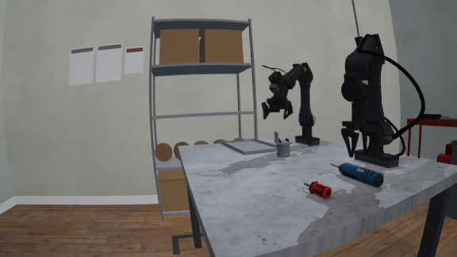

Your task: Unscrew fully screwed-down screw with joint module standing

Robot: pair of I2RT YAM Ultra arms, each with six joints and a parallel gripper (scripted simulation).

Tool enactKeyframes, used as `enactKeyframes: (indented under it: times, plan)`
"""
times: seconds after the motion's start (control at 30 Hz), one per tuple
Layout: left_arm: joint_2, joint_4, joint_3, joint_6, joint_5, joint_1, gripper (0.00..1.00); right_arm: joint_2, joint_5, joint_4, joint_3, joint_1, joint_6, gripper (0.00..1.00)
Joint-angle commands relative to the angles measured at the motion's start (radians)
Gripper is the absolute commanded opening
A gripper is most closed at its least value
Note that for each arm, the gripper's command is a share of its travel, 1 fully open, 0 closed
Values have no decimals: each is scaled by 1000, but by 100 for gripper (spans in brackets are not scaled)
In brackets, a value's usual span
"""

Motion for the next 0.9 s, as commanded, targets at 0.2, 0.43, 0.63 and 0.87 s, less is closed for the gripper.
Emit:
enactKeyframes:
  times: [0.2,0.43,0.63,0.87]
  plan:
    - [-6,6,40,-98,-42,9,65,-5,0,4,5,0,0,100]
    - [-7,7,44,-107,-46,6,65,-5,0,4,5,0,0,100]
    - [-8,8,45,-111,-48,5,65,-5,0,4,5,0,0,100]
    - [-8,8,45,-107,-49,5,65,-5,0,4,5,0,0,93]
